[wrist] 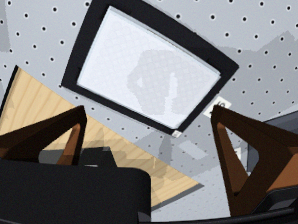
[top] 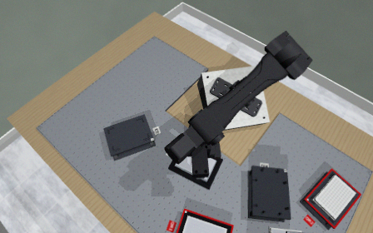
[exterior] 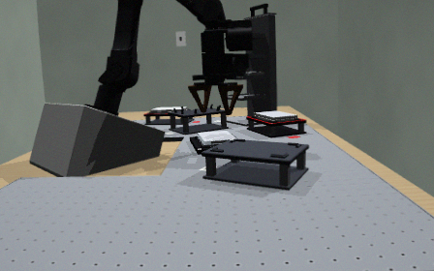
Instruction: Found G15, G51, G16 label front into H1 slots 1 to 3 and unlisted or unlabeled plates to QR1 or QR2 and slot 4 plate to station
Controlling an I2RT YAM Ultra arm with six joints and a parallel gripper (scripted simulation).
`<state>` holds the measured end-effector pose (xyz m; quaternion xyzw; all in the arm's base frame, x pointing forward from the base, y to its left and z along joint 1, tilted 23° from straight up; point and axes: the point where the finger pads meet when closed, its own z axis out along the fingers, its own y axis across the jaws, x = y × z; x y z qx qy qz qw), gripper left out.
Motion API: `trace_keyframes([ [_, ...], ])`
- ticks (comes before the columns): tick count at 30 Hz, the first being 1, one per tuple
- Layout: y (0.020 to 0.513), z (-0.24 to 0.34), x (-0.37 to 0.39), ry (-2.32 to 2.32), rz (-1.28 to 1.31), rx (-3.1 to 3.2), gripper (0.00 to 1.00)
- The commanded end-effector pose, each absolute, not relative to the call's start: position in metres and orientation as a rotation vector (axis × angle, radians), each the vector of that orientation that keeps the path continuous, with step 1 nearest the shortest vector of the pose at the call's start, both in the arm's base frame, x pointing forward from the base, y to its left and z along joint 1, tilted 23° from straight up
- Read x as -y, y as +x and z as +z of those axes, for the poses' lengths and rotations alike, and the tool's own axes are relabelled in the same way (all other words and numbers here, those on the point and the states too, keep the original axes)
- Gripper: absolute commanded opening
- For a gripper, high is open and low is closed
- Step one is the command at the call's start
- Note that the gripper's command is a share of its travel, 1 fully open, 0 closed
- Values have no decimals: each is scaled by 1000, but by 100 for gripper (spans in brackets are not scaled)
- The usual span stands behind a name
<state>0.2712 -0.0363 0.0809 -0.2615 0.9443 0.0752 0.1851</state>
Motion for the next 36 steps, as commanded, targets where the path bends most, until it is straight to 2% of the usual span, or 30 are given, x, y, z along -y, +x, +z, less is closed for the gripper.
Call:
trace_keyframes([
  [1, 271, 83, 37, -879, 177, -2607, 100],
  [36, 271, 83, 37, -1843, -53, -2024, 100],
])
